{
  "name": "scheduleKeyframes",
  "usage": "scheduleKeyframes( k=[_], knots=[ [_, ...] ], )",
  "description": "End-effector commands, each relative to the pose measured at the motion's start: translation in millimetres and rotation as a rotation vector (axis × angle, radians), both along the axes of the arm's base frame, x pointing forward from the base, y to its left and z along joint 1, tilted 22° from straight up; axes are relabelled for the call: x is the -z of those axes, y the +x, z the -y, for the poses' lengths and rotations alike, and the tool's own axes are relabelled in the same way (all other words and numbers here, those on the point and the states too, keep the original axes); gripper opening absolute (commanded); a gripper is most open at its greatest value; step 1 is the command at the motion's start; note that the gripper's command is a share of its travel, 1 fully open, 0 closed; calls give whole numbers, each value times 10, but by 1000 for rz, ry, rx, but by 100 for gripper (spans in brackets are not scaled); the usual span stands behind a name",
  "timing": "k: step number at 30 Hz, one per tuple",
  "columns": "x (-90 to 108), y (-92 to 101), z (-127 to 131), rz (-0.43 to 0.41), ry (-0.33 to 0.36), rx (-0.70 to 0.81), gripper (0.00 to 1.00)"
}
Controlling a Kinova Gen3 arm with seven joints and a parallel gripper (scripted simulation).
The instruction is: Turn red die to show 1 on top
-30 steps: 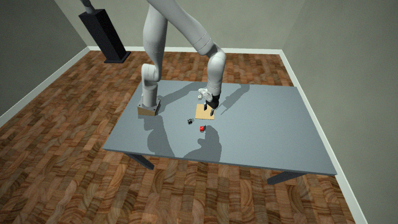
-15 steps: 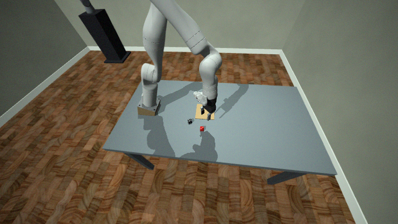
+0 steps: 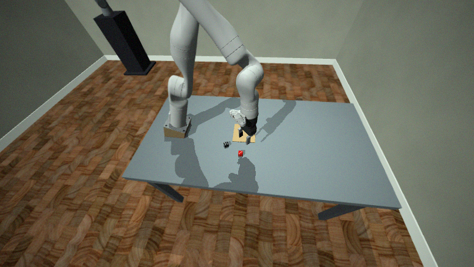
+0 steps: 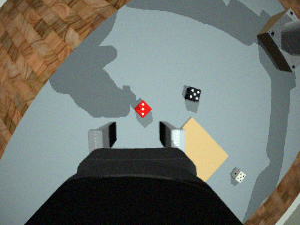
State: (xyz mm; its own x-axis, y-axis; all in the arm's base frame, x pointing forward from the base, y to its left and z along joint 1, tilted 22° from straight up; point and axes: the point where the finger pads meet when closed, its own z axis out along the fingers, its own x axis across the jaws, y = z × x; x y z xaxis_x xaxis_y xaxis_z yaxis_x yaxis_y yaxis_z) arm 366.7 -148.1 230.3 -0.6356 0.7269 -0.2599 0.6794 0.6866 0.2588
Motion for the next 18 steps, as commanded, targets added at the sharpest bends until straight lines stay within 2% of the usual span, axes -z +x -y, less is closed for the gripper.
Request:
scheduleKeyframes(
  k=[1, 18],
  knots=[
    [1, -4, 15, 3, -4, 1, 100],
    [60, 20, 18, 3, -3, 1, 100]
  ],
)
